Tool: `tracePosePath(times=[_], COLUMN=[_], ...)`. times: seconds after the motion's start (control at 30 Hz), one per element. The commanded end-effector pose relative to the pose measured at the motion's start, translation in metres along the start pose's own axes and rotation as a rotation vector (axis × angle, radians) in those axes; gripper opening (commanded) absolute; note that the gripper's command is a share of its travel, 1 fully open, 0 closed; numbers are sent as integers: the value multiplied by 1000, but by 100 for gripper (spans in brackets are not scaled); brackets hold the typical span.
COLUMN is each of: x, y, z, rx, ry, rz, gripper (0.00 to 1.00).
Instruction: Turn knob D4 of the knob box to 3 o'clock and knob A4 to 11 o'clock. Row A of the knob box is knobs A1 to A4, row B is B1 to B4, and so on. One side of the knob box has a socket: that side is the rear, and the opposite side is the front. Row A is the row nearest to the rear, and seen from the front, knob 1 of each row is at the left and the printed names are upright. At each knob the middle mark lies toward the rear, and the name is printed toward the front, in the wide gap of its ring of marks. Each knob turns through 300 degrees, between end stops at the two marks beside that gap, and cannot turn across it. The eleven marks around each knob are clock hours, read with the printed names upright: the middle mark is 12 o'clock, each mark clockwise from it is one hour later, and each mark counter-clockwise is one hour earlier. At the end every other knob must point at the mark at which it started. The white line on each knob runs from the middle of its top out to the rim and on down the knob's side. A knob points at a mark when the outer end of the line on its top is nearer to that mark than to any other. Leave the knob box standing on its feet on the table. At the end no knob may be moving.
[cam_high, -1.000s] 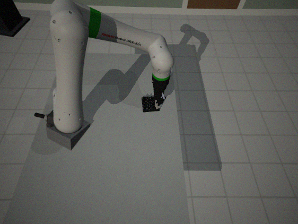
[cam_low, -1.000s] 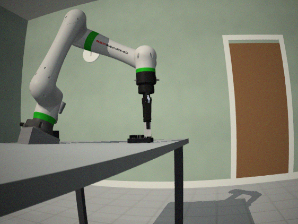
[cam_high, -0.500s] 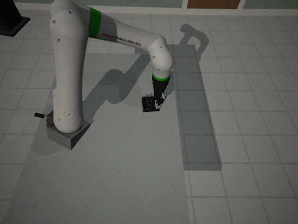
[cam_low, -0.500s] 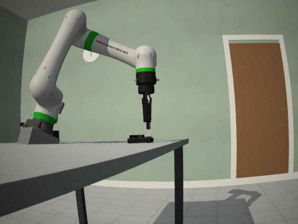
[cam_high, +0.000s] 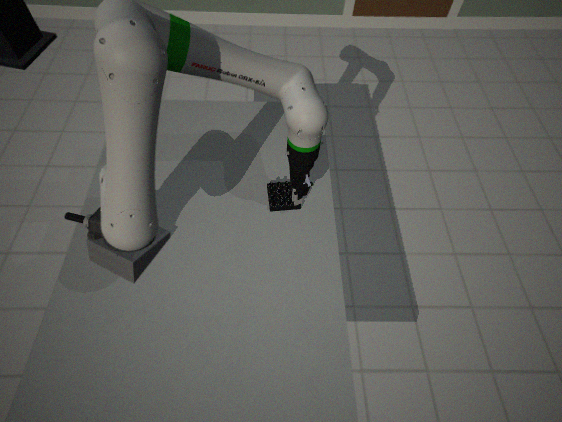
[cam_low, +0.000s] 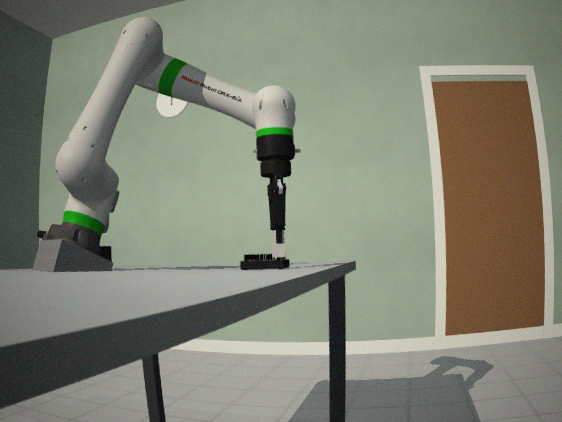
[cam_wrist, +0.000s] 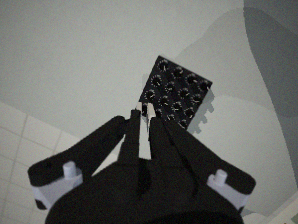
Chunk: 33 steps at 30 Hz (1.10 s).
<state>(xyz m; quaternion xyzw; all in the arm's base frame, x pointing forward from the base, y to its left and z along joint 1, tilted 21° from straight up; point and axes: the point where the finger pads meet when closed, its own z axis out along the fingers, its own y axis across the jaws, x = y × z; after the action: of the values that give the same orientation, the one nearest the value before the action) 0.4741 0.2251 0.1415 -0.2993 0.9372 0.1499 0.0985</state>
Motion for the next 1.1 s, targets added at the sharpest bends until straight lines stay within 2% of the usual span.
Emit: tracePosePath(times=[0.0, 0.43, 0.83, 1.07], x=[0, 0, 0, 0], y=[0, 0, 0, 0], z=[0, 0, 0, 0], rx=[0, 0, 0, 0], ry=[0, 0, 0, 0], rz=[-3, -88, -285, -467], gripper=[5, 5, 5, 5])
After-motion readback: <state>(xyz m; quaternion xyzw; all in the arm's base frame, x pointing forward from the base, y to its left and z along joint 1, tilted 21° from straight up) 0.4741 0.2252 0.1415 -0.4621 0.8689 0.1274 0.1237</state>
